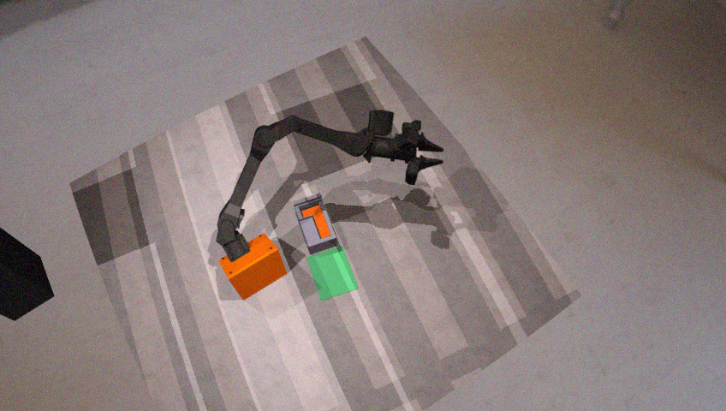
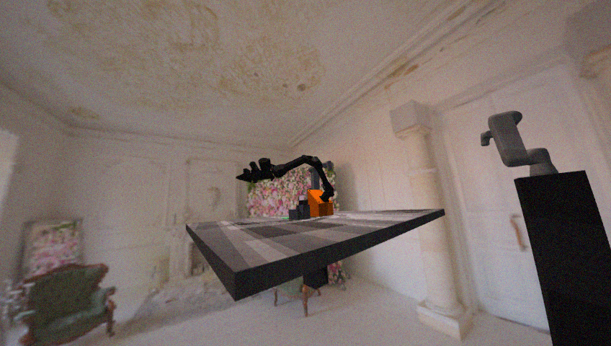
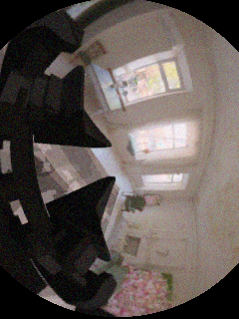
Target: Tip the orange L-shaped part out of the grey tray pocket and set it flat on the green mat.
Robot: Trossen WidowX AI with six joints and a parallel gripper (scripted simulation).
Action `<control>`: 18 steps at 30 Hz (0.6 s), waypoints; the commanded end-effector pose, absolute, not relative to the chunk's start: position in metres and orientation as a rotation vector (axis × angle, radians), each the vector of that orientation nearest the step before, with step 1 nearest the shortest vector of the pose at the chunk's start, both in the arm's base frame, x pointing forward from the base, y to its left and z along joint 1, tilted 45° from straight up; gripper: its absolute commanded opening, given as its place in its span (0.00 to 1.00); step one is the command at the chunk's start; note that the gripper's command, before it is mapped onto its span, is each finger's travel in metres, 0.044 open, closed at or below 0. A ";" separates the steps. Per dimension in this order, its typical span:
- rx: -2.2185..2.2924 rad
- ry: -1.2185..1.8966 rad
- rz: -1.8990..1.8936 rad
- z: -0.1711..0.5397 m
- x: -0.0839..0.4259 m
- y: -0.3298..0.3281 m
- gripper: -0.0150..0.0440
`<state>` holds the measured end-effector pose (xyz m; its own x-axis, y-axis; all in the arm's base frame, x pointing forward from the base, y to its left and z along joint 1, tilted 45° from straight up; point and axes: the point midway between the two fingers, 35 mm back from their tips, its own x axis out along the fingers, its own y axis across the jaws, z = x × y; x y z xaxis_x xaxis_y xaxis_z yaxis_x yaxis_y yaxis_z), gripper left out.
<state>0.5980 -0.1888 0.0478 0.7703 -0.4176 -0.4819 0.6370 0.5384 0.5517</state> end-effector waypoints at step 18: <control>0.640 1.443 0.137 0.035 0.349 -0.048 0.56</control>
<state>0.4015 -0.0807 0.0203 0.2822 0.2851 -0.9160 0.3649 0.8511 0.3774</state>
